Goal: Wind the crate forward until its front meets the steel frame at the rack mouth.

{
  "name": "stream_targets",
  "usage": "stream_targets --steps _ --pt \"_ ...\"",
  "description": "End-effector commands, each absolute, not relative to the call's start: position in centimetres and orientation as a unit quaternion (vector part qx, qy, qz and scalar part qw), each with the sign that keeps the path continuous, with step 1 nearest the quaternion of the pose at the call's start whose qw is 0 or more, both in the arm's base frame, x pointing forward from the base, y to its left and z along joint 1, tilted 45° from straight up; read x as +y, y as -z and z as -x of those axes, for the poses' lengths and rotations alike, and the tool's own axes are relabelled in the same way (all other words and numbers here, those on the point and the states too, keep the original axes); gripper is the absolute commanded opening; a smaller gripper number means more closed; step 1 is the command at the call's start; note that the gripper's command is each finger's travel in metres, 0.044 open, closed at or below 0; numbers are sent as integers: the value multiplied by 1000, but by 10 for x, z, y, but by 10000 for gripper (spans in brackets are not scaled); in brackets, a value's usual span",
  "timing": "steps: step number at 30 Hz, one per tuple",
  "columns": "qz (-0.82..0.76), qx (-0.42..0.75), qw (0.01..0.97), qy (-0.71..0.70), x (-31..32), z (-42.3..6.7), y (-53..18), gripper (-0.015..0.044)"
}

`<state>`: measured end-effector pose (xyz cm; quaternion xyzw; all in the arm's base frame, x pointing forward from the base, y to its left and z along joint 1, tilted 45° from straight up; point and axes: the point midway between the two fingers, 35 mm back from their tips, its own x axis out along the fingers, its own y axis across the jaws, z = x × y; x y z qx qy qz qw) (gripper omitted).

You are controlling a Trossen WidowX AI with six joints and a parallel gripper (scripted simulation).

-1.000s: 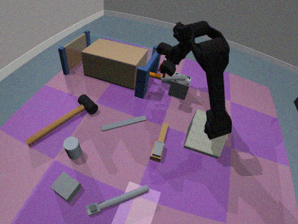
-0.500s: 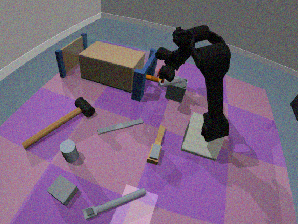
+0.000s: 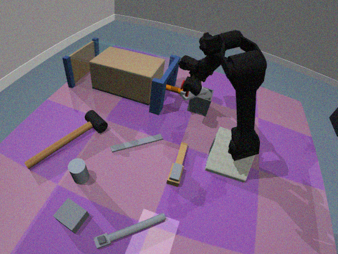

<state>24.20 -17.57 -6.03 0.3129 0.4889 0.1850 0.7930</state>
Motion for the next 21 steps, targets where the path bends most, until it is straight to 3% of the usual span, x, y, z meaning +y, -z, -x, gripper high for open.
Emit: stream_targets --steps 1,21 --pt "-323 497 783 -185 -169 -229 58 0" --pt "-324 498 783 -185 -163 -204 53 0"
